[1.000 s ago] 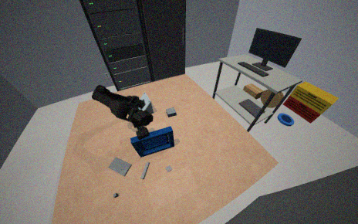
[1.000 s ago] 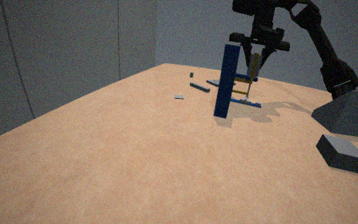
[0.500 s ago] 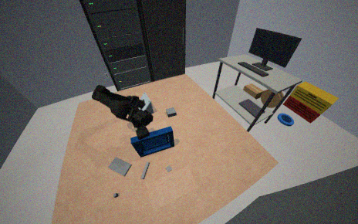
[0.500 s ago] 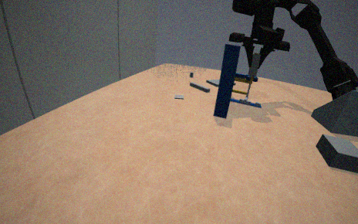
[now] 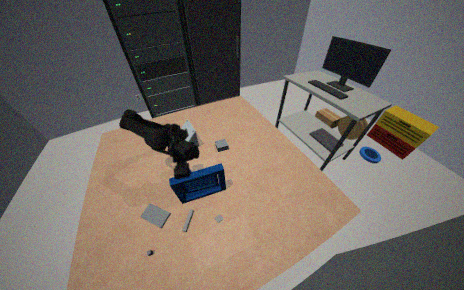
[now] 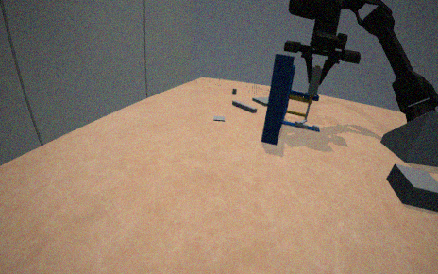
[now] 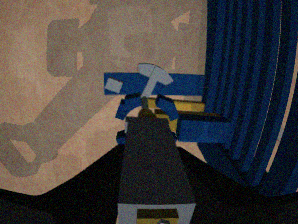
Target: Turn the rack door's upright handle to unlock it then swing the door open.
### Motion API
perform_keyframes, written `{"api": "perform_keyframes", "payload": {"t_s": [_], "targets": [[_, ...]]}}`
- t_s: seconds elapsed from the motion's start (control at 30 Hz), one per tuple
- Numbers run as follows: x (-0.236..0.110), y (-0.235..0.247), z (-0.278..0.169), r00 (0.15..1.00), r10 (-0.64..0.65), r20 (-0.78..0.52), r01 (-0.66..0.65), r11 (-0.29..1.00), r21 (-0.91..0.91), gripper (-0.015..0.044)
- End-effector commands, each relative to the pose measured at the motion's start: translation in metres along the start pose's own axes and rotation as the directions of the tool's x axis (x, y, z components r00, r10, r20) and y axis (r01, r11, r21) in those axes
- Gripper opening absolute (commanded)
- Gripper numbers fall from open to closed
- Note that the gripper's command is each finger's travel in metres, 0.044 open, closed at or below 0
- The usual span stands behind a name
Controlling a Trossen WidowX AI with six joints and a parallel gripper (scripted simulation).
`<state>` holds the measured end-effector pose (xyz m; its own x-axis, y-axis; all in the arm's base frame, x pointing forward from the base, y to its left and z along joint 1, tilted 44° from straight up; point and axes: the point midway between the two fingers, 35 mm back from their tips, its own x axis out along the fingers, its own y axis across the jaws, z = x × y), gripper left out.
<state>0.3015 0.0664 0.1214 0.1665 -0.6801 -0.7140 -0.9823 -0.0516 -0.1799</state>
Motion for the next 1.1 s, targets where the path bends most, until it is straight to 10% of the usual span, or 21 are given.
{"api": "perform_keyframes", "payload": {"t_s": [0.0, 1.07], "targets": [[0.000, 0.004, 0.003, 1.000, 0.002, 0.006, -0.002, 0.996, 0.089, 0.0019], [0.000, 0.051, 0.034, 1.000, 0.004, 0.007, -0.007, 0.826, 0.563, 0.0019]]}}
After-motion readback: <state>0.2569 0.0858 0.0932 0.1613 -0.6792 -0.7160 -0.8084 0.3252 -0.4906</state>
